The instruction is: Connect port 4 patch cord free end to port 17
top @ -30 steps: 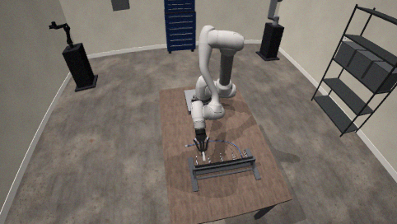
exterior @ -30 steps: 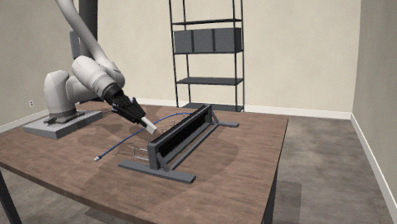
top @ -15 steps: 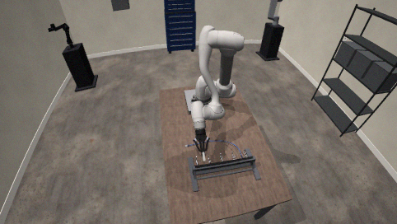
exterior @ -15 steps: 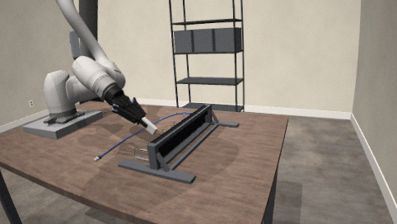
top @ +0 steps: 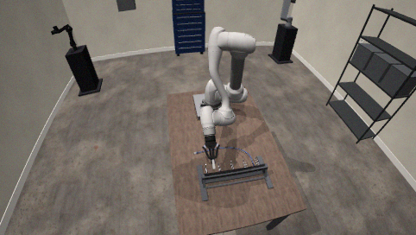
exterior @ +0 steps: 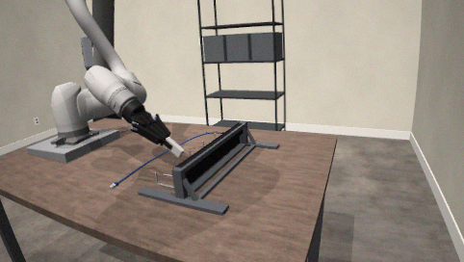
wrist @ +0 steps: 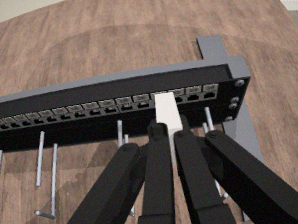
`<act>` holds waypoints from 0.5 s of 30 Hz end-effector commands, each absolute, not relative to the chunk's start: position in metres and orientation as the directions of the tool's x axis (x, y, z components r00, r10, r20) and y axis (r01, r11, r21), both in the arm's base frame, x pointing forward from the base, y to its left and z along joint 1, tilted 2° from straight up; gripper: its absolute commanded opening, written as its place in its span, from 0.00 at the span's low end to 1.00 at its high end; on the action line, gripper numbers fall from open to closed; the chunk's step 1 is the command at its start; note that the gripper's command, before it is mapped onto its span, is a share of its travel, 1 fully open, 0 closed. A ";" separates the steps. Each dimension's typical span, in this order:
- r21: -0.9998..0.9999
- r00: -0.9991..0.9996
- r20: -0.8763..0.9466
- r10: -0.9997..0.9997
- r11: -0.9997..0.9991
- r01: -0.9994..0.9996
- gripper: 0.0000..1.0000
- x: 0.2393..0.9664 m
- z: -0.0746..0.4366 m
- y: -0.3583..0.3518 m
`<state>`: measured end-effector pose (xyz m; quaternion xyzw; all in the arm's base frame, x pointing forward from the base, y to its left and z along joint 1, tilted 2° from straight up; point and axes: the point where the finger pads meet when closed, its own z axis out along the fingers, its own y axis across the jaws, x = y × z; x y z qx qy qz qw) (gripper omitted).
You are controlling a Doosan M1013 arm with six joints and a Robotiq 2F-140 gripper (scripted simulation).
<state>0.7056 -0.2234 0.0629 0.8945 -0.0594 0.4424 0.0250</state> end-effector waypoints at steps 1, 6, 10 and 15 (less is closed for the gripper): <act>-0.007 0.600 0.796 -0.079 -0.993 -0.122 0.00 0.709 0.063 -0.221; -0.007 0.600 0.796 -0.079 -0.993 -0.122 0.00 0.709 0.063 -0.221; -0.007 0.600 0.796 -0.079 -0.993 -0.122 0.00 0.709 0.063 -0.221; -0.007 0.600 0.796 -0.079 -0.993 -0.122 0.00 0.708 0.063 -0.220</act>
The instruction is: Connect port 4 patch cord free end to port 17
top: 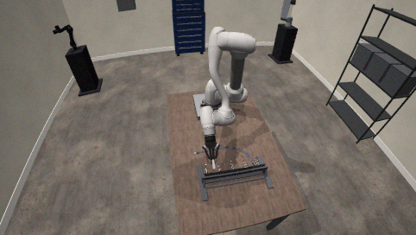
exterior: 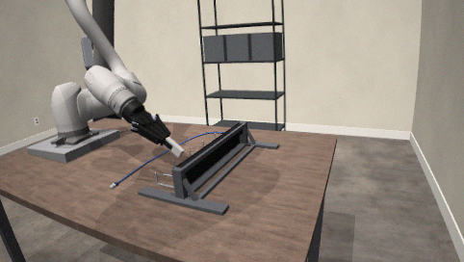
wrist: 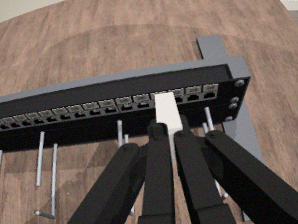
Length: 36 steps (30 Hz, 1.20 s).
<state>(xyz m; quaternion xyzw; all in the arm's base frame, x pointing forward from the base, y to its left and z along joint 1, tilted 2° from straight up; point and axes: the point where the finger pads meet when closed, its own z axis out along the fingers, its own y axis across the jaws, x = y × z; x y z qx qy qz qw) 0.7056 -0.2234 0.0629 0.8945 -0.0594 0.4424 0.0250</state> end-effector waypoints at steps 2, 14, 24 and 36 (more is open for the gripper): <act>-0.007 0.600 0.796 -0.079 -0.993 -0.122 0.00 0.704 0.066 -0.220; -0.007 0.599 0.796 -0.079 -0.993 -0.122 0.00 0.651 0.107 -0.214; -0.007 0.599 0.796 -0.079 -0.993 -0.122 0.00 0.601 0.145 -0.208; 0.011 0.604 0.794 -0.064 -0.993 -0.120 0.00 0.598 0.147 -0.211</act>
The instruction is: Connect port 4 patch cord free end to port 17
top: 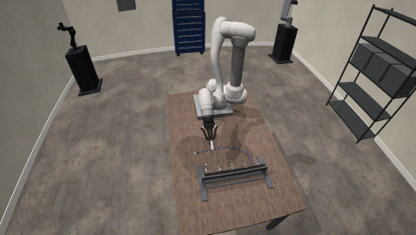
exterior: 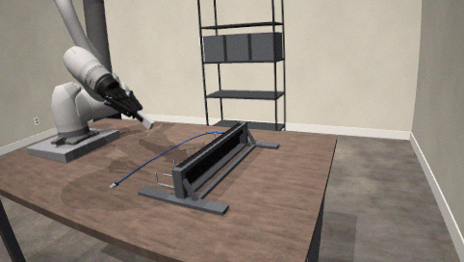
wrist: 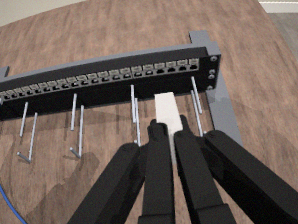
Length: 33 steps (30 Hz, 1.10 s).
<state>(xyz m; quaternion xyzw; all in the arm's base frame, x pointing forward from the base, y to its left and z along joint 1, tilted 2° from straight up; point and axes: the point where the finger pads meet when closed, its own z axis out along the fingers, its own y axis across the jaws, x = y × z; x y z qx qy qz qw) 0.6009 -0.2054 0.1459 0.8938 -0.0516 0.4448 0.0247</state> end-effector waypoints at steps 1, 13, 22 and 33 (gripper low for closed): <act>0.023 0.607 0.793 -0.055 -0.993 -0.119 0.00 0.598 0.146 -0.214; 0.346 0.726 0.653 0.214 -0.938 -0.034 0.00 0.594 0.132 -0.285; 0.525 0.819 0.408 0.403 -0.838 0.151 0.00 0.576 0.115 -0.332; 0.548 0.822 0.136 0.553 -0.733 0.403 0.00 0.553 0.095 -0.357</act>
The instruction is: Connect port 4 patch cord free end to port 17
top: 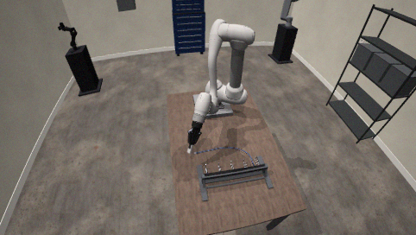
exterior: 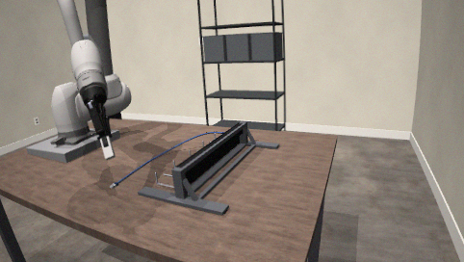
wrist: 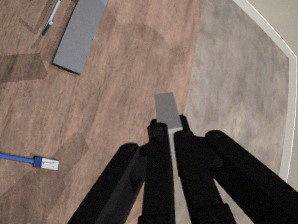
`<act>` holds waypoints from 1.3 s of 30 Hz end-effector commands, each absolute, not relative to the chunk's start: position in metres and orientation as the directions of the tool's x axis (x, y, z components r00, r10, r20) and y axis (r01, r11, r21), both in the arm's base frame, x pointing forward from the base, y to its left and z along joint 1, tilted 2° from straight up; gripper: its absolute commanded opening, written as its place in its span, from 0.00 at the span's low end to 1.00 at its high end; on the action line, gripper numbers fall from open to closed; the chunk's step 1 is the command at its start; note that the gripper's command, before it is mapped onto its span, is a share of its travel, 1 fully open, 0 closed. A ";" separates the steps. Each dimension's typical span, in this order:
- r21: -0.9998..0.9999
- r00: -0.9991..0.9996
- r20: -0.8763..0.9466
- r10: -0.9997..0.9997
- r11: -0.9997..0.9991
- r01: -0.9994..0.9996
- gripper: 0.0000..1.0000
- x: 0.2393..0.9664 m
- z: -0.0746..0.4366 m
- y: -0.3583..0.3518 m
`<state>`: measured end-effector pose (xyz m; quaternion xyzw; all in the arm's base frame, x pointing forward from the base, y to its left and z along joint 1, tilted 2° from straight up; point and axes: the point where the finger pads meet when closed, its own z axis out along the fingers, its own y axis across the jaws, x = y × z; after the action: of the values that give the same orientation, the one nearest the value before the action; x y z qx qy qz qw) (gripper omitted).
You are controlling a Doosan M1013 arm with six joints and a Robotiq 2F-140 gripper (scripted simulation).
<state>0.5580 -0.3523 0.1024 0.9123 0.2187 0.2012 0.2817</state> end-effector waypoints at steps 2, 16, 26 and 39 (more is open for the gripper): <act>0.540 0.813 0.102 0.573 -0.719 0.438 0.00 0.550 0.093 -0.359; 0.473 0.750 -0.030 0.660 -0.652 0.593 0.00 0.535 0.081 -0.362; 0.389 0.668 -0.109 0.736 -0.587 0.710 0.00 0.524 0.072 -0.358; 0.190 0.449 -0.163 0.879 -0.419 0.888 0.00 0.507 0.059 -0.339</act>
<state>0.5137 -0.3421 0.0641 0.8574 0.4830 -0.0138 0.1771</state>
